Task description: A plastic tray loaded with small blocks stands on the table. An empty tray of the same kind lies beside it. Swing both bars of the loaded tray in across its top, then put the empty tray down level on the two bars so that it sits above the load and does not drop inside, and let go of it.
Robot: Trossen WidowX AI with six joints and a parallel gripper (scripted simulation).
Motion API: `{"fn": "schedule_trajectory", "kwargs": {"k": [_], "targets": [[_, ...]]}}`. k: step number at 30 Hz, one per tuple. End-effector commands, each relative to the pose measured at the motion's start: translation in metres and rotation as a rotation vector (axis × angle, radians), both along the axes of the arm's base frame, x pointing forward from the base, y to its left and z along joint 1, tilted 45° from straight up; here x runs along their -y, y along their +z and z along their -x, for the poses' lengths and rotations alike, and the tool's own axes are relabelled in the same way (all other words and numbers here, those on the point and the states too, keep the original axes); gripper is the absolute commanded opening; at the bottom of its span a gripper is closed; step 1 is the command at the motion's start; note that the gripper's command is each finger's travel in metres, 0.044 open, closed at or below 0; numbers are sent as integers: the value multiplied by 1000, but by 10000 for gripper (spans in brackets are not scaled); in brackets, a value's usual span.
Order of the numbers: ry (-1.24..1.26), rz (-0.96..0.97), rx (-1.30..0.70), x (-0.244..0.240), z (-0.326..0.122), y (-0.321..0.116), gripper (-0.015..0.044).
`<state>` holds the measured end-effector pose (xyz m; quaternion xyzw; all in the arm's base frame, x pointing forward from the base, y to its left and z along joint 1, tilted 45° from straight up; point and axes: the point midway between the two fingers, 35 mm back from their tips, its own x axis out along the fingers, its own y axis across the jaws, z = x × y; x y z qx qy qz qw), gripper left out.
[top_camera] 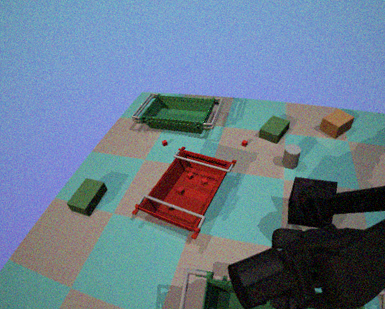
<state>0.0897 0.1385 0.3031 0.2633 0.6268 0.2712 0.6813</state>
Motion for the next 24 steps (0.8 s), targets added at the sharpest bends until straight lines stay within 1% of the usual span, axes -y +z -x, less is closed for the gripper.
{"fn": "schedule_trajectory", "kwargs": {"k": [1, 8, 24], "targets": [[7, -16, 13, -1, 1, 5, 0], [-1, -13, 6, -1, -2, 5, 0], [-208, 29, -168, 7, -60, -8, 0]]}}
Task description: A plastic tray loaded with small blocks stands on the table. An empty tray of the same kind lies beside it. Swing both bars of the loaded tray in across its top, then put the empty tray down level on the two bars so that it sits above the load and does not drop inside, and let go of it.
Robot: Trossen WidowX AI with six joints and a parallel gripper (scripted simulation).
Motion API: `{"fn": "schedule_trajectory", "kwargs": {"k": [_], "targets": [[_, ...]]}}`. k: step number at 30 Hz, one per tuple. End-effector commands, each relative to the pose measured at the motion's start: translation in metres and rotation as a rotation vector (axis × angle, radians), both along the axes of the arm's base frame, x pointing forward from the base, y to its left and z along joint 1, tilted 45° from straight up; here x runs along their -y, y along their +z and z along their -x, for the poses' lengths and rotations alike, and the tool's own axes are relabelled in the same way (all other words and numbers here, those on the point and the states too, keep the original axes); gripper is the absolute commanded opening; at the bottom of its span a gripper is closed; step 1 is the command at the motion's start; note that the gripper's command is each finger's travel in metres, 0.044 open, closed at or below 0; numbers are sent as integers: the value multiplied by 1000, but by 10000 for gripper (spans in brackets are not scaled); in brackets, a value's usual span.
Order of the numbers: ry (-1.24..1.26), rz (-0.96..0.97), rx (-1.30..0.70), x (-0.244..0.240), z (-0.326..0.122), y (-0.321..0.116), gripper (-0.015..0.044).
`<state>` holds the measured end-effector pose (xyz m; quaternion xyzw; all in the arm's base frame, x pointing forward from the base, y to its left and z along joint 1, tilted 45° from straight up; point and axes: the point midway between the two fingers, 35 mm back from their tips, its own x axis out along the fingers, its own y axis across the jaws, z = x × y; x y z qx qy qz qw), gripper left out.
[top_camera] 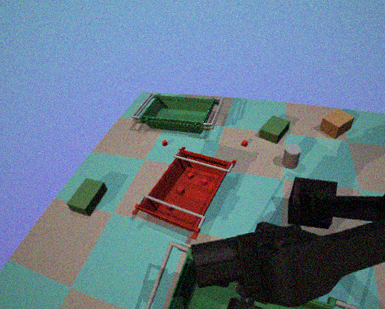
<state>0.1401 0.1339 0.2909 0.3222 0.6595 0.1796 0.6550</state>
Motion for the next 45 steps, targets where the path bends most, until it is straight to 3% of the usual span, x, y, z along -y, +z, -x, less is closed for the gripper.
{"fn": "schedule_trajectory", "kwargs": {"k": [1, 45], "targets": [[-55, -5, -20, 4, -14, 3, 0], [-627, 2, -523, 105, -147, -73, 0]]}}
